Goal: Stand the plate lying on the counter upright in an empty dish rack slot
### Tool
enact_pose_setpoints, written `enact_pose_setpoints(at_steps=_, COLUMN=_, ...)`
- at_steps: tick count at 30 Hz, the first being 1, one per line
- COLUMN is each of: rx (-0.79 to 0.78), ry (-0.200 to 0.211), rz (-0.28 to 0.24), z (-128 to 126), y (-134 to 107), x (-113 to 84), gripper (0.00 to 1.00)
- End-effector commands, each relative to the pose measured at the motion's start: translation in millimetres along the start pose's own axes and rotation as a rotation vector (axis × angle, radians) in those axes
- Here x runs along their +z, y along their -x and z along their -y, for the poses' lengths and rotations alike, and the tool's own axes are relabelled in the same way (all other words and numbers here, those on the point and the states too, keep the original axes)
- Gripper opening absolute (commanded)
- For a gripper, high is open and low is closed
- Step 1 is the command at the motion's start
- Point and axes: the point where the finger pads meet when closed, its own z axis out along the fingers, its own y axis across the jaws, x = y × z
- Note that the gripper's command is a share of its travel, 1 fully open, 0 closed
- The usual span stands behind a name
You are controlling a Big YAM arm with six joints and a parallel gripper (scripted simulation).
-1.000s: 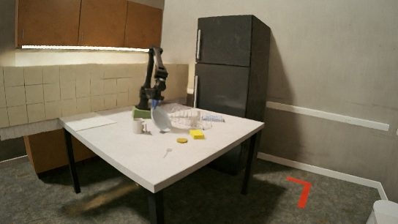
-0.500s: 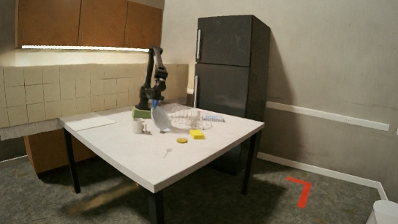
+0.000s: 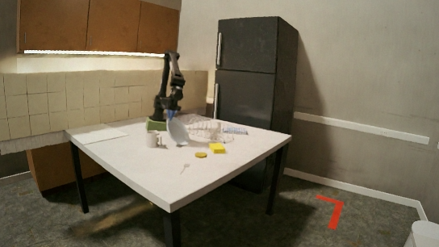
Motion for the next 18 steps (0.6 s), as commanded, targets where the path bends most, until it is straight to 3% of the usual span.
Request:
enact_pose_setpoints(at_steps=1, rx=-0.002, ry=0.005, rz=0.019, z=-11.9, y=9.8, x=-16.8, gripper=0.00)
enact_pose_setpoints(at_steps=18, rx=-0.002, ry=0.007, rz=0.021, z=-11.7, y=10.0, x=-18.2, gripper=0.00)
